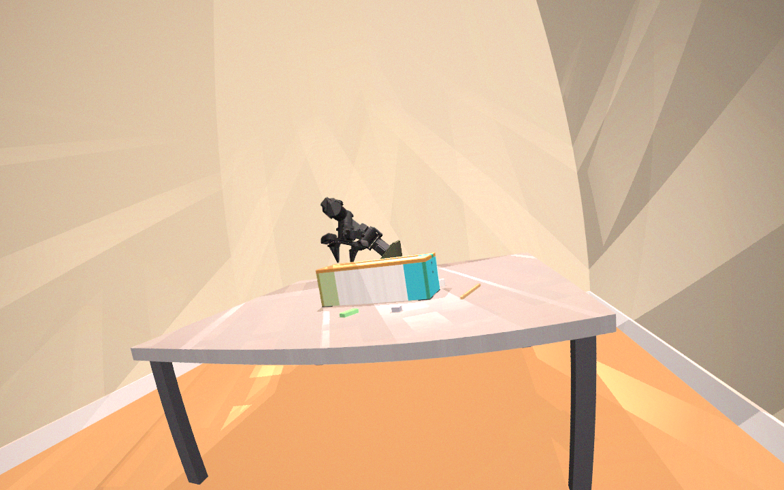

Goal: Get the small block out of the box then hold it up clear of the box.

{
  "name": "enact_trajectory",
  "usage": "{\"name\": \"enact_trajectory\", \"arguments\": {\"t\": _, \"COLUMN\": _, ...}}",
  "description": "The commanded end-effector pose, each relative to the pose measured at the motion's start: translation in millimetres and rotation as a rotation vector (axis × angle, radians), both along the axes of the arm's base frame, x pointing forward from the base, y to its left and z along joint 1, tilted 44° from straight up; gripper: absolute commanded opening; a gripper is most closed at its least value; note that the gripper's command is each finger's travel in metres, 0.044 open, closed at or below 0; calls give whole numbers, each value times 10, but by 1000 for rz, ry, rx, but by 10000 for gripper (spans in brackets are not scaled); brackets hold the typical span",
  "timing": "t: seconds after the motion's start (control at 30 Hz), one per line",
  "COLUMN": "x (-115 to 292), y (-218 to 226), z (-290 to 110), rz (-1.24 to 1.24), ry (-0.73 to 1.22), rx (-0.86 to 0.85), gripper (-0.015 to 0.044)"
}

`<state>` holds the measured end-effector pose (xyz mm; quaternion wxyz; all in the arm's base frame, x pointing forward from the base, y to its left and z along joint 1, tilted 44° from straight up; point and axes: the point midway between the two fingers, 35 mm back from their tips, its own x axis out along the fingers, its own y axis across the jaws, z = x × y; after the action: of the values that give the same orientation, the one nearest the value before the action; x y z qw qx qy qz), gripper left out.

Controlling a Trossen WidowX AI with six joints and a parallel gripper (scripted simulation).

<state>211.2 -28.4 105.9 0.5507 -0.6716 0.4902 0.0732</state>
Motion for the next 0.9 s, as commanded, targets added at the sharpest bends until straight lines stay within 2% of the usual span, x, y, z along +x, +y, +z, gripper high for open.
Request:
{"name": "enact_trajectory", "arguments": {"t": 0.0, "x": -12, "y": -163, "z": -135, "rz": -638, "ry": -514, "rx": 497, "gripper": 285}}
{"name": "enact_trajectory", "arguments": {"t": 0.87, "x": 48, "y": -289, "z": -316, "rz": -1836, "ry": -1646, "rx": 1483, "gripper": 285}}
